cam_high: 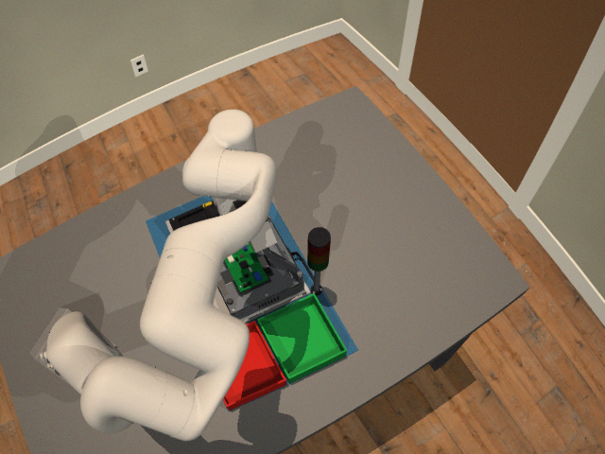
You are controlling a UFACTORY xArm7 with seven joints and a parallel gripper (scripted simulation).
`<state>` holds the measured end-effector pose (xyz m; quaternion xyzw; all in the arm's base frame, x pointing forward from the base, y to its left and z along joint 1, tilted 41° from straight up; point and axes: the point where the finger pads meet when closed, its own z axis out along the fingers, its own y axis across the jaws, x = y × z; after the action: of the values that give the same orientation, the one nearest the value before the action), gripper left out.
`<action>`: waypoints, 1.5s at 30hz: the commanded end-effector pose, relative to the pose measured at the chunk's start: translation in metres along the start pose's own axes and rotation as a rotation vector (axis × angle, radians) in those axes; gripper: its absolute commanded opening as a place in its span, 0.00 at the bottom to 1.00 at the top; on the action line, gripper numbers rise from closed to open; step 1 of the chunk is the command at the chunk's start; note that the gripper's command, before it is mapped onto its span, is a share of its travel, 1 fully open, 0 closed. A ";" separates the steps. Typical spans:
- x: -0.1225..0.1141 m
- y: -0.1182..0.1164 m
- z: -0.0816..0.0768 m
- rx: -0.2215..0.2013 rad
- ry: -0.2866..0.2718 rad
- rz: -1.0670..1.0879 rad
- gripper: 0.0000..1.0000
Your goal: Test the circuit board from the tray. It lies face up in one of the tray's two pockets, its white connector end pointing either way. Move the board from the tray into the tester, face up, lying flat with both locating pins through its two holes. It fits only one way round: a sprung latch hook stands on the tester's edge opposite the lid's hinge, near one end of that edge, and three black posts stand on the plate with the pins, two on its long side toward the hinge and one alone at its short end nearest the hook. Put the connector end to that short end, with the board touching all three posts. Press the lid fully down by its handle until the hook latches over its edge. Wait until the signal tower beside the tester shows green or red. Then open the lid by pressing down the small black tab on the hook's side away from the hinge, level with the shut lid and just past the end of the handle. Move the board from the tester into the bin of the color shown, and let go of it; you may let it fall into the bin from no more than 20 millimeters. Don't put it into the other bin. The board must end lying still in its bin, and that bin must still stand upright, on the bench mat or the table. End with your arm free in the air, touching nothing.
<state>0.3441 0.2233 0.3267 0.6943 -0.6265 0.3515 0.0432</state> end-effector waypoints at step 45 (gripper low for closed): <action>-0.001 0.094 0.104 0.006 -0.005 0.000 0.00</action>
<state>0.3032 0.1597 0.2253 0.6951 -0.6259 0.3513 0.0419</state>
